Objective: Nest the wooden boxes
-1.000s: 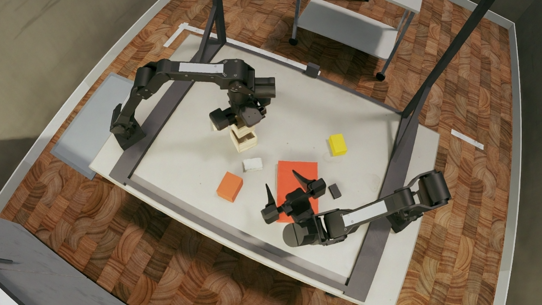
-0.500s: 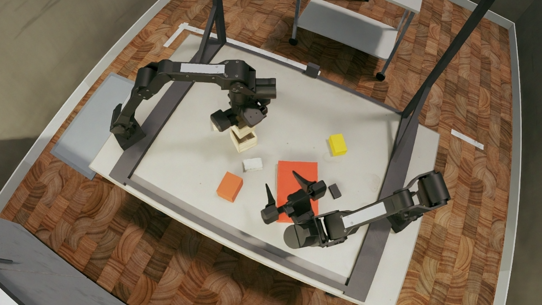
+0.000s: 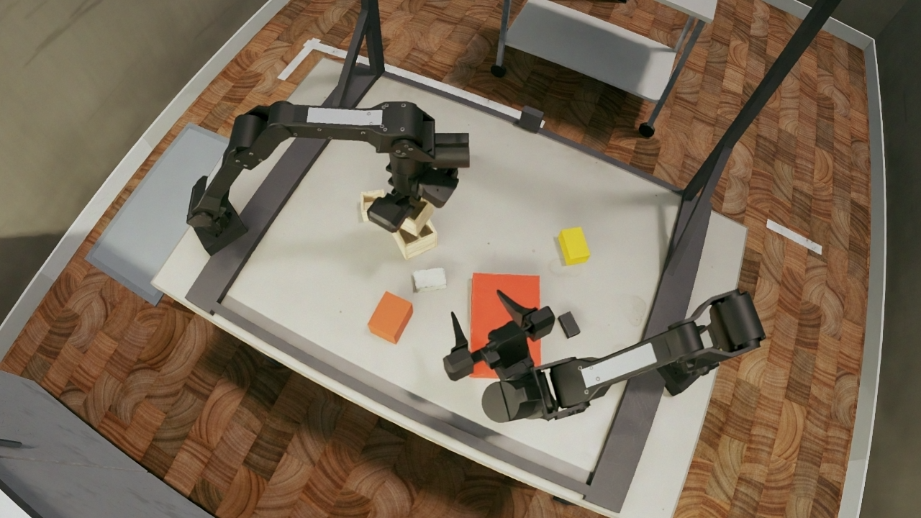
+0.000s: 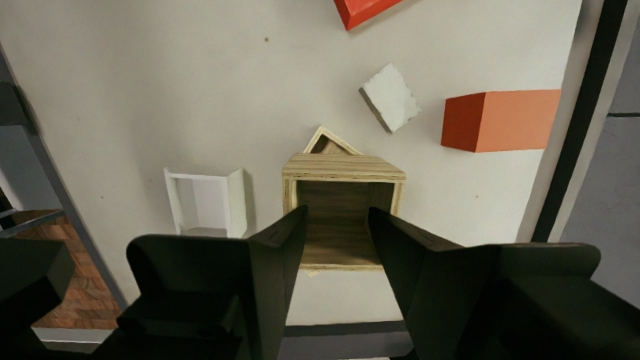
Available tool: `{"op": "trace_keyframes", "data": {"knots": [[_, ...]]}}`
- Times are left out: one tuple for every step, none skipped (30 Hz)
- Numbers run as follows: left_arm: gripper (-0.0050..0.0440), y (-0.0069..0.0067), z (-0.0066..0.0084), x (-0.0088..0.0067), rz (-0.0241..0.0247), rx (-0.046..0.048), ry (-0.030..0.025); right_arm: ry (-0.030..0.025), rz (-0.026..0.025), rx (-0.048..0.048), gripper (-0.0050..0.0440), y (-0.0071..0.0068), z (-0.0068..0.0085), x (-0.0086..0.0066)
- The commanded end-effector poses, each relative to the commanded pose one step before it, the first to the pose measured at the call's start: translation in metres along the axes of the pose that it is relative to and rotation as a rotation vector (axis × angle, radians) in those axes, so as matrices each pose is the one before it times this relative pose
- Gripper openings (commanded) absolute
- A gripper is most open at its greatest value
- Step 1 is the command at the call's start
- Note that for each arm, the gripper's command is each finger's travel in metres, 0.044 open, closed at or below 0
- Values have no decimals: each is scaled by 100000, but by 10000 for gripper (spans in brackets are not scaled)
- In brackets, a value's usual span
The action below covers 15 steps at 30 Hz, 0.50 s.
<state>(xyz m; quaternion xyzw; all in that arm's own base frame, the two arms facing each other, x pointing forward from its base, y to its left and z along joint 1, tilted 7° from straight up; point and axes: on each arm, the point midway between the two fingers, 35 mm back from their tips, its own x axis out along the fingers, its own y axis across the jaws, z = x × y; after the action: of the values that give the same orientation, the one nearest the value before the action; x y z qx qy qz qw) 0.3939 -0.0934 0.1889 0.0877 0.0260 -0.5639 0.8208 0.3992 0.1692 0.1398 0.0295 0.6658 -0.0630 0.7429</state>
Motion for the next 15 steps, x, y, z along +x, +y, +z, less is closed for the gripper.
{"op": "trace_keyframes", "data": {"knots": [[400,84,723,-132,180,1667,-732,-1254,387,-15899,263,163,237,-349],[400,0,0,0,0,0,0,-1,2,-3463,263,1,0,-1],[400,0,0,0,0,0,0,-1,3,-3463,263,1,0,0],[400,0,0,0,0,0,0,-1,2,-3463,263,1,0,0],[400,0,0,0,0,0,0,0,0,0,263,0,0,0],[400,0,0,0,0,0,0,0,0,0,263,0,0,0],[400,0,0,0,0,0,0,-1,2,-3461,263,0,0,0],[400,0,0,0,0,0,0,-1,1,-3463,263,0,0,0],[400,0,0,0,0,0,0,-1,0,-3463,263,0,0,0],[400,0,0,0,0,0,0,-1,0,-3463,263,0,0,0],[400,0,0,0,0,0,0,-1,0,-3463,263,0,0,0],[400,0,0,0,0,0,0,-1,0,-3463,263,0,0,0],[400,0,0,0,0,0,0,-1,0,-3463,263,0,0,0],[400,0,0,0,0,0,0,-1,0,-3463,263,0,0,0],[400,0,0,0,0,0,0,-1,0,-3463,263,0,0,0]]}}
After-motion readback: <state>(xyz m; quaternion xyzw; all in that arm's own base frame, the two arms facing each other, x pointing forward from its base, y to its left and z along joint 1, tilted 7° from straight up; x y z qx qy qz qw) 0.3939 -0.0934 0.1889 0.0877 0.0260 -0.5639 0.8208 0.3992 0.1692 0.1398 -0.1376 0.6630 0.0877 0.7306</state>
